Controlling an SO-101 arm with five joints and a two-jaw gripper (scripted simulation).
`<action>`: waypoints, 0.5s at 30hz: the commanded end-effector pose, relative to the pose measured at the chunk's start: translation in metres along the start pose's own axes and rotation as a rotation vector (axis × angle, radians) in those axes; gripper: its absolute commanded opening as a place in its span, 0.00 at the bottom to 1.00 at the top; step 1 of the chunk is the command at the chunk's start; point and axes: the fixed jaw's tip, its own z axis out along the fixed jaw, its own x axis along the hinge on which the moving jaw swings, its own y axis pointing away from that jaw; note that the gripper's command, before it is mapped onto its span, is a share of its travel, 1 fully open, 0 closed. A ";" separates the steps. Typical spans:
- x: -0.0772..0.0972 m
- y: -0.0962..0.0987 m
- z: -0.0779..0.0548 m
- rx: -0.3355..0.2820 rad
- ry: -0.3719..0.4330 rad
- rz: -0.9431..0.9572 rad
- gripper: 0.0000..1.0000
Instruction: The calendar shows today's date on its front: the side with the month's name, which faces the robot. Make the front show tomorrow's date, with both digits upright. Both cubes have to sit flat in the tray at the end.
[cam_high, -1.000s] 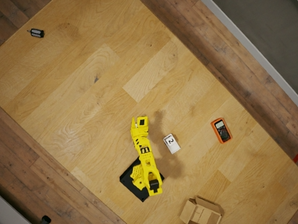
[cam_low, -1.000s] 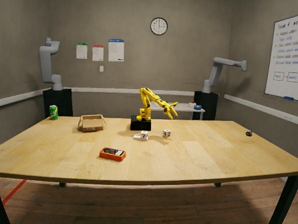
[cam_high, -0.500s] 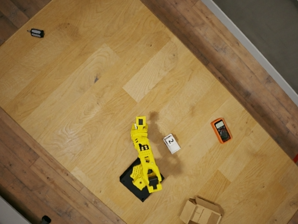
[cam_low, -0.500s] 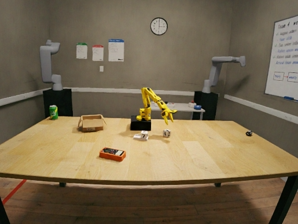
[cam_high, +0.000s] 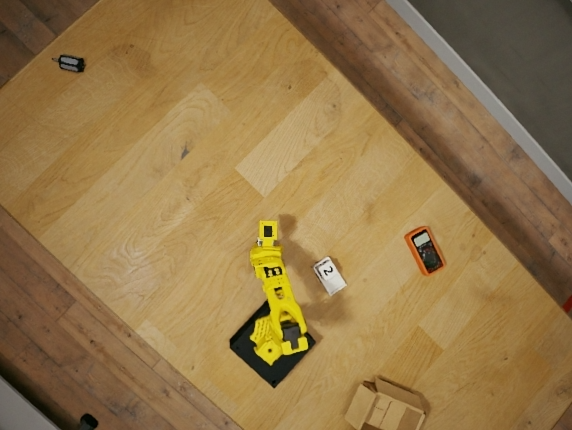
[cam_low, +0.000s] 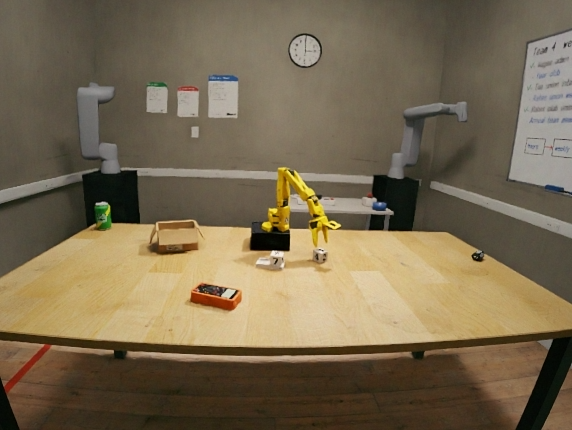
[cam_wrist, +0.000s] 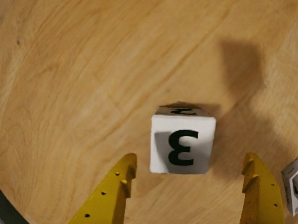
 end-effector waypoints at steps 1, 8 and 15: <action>0.002 0.002 0.008 0.075 0.265 0.013 0.35; 0.002 0.002 0.008 0.099 0.348 0.017 0.35; 0.002 0.002 0.008 0.104 0.363 0.017 0.35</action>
